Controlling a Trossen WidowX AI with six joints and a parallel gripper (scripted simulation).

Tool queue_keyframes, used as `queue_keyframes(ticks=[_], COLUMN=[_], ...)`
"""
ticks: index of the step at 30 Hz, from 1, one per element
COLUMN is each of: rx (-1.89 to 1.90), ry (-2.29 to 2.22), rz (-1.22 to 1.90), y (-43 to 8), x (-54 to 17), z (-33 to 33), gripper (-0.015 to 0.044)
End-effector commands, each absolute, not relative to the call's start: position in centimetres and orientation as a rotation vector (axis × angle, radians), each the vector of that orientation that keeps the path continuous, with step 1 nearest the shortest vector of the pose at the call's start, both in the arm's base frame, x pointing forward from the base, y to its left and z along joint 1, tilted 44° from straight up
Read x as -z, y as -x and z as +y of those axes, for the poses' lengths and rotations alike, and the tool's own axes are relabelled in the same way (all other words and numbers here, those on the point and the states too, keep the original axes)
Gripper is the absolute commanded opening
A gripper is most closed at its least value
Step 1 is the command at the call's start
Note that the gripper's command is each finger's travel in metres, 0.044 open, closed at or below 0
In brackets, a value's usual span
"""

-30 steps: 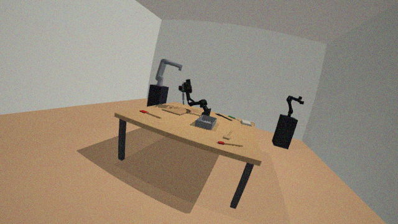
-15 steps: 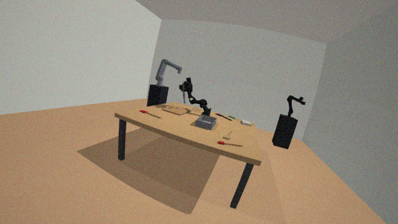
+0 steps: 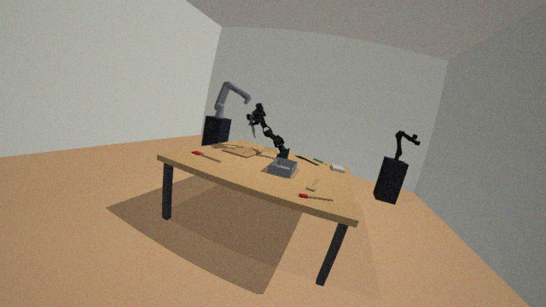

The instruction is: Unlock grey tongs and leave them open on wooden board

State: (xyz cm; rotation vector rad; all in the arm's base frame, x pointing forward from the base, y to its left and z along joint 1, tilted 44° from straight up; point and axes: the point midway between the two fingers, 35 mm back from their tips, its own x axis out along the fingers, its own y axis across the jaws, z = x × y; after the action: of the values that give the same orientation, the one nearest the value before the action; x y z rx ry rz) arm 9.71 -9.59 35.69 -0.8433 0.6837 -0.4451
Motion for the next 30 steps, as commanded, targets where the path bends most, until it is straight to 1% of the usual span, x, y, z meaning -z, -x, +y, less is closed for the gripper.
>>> queue_keyframes(ticks=[1,30], rx=[0.457,0.577], ry=[0.872,0.798], rz=[0.784,1.174], y=[-10.0,-11.9], x=[-35.7,-34.1], z=[-9.5,-11.8], gripper=[-0.015,-0.015])
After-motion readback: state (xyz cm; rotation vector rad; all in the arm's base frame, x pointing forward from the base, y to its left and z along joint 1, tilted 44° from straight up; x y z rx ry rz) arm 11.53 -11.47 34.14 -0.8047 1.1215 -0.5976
